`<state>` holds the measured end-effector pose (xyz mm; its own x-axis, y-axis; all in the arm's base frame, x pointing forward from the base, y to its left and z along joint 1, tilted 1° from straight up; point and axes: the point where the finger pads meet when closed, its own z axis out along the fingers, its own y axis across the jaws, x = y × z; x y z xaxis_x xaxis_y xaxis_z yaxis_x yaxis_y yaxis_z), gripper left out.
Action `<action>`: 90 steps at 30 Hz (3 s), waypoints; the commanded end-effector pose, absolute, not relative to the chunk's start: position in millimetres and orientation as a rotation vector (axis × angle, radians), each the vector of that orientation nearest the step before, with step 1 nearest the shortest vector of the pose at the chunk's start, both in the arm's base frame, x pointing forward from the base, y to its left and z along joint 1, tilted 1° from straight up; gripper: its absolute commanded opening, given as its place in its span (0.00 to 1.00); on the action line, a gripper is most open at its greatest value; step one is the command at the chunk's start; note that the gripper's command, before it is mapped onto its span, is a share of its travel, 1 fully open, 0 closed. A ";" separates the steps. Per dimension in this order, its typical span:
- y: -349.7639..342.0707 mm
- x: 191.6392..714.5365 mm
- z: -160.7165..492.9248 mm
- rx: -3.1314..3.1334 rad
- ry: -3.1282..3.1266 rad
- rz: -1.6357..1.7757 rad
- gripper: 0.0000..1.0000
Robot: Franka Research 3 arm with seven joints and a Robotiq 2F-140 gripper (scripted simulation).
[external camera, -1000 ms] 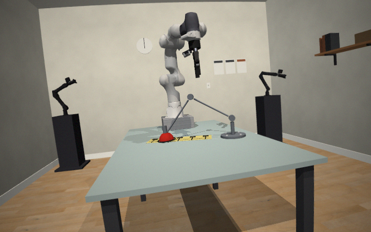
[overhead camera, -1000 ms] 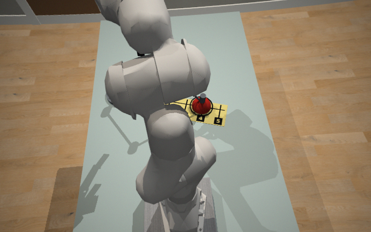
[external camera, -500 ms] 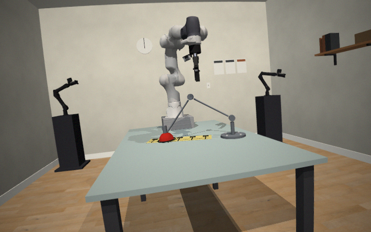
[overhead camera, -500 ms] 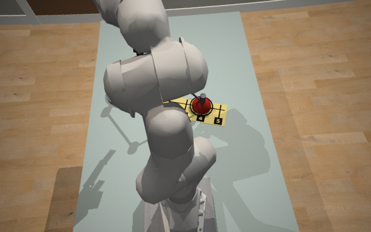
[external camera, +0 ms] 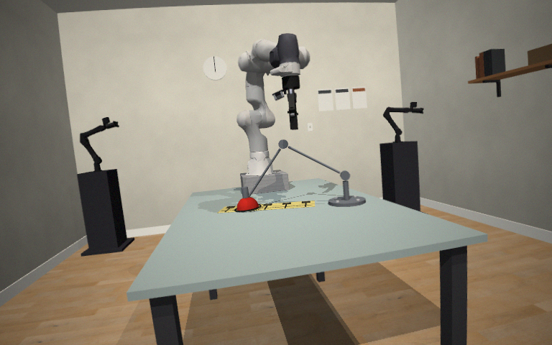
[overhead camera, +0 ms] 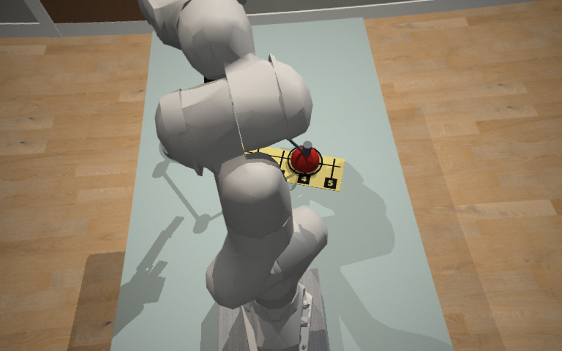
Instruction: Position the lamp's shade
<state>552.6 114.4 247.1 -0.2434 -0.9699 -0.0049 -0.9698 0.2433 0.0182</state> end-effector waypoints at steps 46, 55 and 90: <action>116.2 550.6 144.1 1.905 -2.482 -0.027 1.00; 119.1 557.1 143.0 1.922 -2.493 -0.020 1.00; 118.8 556.9 142.7 1.911 -2.498 -0.018 0.10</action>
